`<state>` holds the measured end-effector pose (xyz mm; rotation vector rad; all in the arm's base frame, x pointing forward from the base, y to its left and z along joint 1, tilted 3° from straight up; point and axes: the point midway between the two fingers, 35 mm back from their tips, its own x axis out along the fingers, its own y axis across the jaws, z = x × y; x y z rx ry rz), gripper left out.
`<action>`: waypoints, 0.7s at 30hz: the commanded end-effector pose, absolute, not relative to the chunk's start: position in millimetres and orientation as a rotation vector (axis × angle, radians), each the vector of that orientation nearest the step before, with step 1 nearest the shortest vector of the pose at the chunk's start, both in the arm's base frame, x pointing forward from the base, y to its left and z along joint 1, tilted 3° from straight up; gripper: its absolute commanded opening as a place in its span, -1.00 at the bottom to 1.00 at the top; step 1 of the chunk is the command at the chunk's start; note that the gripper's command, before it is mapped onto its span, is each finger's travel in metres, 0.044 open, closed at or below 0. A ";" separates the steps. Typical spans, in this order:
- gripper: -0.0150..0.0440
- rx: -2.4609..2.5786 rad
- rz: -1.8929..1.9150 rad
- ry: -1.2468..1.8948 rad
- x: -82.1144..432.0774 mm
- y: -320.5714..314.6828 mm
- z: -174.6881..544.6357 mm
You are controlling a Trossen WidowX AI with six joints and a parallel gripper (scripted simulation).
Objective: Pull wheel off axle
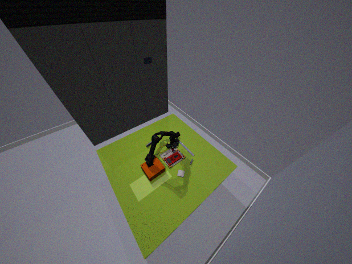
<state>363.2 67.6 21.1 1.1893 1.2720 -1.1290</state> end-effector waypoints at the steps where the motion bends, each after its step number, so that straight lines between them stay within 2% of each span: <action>1: -0.49 1.189 -1.125 1.275 362.9 67.7 24.0; 21: -0.49 1.190 -1.123 1.274 362.7 67.4 30.6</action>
